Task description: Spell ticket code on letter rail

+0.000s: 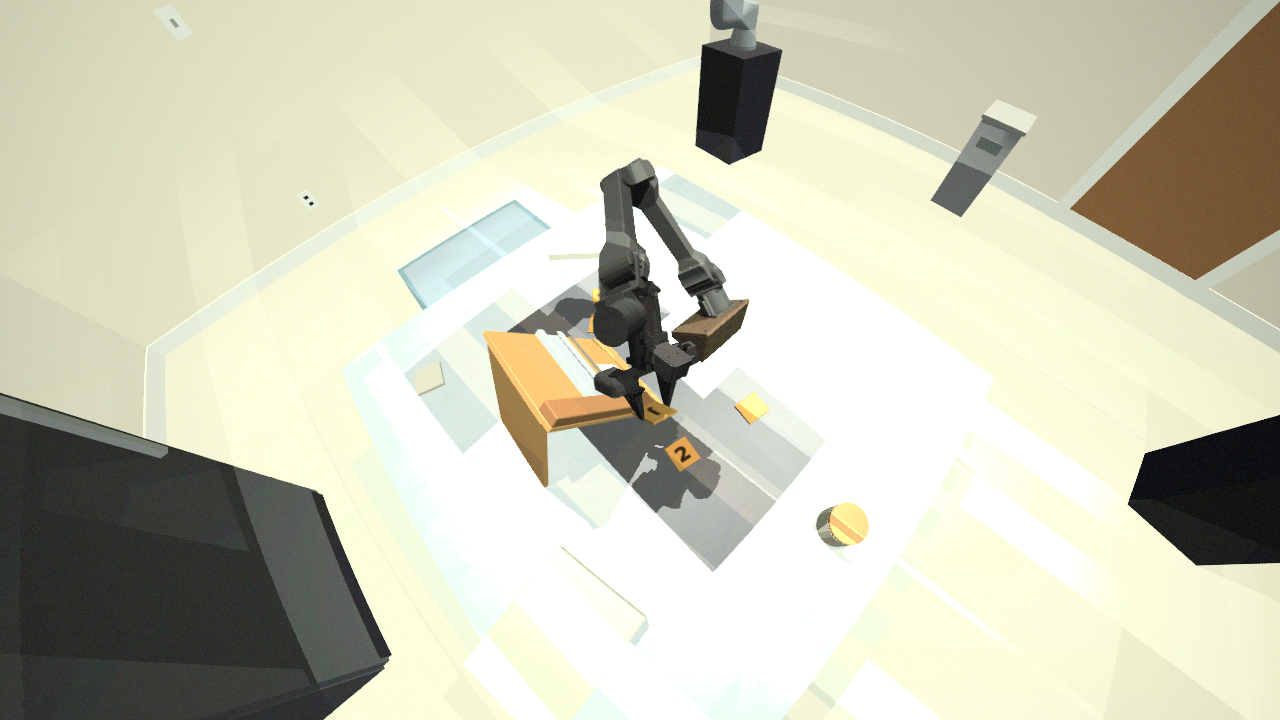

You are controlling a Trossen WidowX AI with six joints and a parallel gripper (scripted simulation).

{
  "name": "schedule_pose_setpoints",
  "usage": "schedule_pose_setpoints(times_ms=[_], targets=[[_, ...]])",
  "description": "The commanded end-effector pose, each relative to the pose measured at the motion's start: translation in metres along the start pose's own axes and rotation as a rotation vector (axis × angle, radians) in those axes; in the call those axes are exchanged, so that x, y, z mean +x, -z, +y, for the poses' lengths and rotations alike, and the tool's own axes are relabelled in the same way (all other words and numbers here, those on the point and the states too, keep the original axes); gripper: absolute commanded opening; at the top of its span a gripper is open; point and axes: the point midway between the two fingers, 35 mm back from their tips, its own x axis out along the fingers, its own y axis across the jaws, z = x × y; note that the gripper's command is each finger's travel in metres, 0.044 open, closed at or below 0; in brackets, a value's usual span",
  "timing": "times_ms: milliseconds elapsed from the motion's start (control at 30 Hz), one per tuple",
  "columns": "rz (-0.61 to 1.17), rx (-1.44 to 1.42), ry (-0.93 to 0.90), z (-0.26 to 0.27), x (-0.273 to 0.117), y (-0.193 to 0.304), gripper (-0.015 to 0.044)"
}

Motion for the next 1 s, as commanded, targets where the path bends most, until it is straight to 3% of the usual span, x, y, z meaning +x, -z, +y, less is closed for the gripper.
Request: schedule_pose_setpoints(times_ms=[0, 333, 967], targets=[[-0.038, 0.085, 0.051, -0.011, -0.015, 0.007, 0.0], [-0.104, 0.292, 0.18, -0.04, -0.052, 0.035, 0.0], [-0.098, 0.745, 0.427, -0.069, -0.119, 0.147, 0.0]])
